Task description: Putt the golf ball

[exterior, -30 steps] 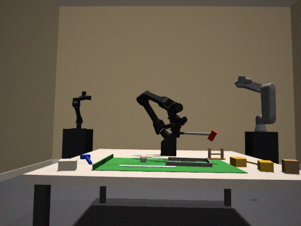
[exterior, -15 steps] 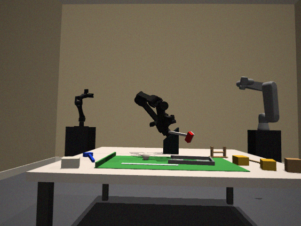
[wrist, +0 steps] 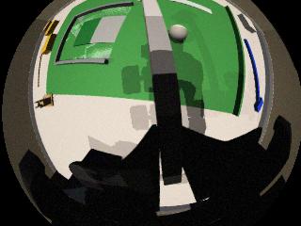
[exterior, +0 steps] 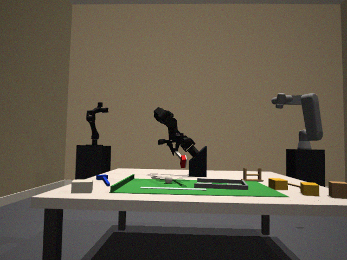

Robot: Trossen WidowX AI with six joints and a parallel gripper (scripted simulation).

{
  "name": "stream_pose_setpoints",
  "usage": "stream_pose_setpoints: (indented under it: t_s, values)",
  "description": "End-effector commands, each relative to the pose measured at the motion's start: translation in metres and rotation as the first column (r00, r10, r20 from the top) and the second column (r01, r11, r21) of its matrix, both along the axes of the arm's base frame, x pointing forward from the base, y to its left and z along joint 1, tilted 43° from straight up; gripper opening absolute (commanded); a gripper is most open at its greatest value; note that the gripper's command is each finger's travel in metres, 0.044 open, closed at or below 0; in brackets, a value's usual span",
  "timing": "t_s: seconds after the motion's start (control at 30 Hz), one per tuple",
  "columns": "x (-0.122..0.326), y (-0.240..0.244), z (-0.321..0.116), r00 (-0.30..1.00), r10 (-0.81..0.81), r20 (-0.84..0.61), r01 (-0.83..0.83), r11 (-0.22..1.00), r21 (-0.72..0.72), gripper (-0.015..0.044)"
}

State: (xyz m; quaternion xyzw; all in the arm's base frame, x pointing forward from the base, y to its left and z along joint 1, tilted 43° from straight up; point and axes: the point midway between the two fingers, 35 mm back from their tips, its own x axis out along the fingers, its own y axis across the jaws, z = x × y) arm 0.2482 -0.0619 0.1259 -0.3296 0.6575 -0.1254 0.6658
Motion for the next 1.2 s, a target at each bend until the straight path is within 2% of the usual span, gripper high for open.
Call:
stream_pose_setpoints:
  t_s: [0.0, 0.33, 1.17]
  values:
    - [-0.012, -0.015, 0.013, 0.995, -0.081, 0.058, 0.082, 0.997, -0.017, 0.0000]
    - [-0.049, -0.050, 0.044, 0.938, -0.280, 0.204, 0.295, 0.954, -0.044, 0.0000]
    - [-0.047, -0.083, 0.009, 0.936, -0.284, 0.207, 0.299, 0.953, -0.046, 0.0000]
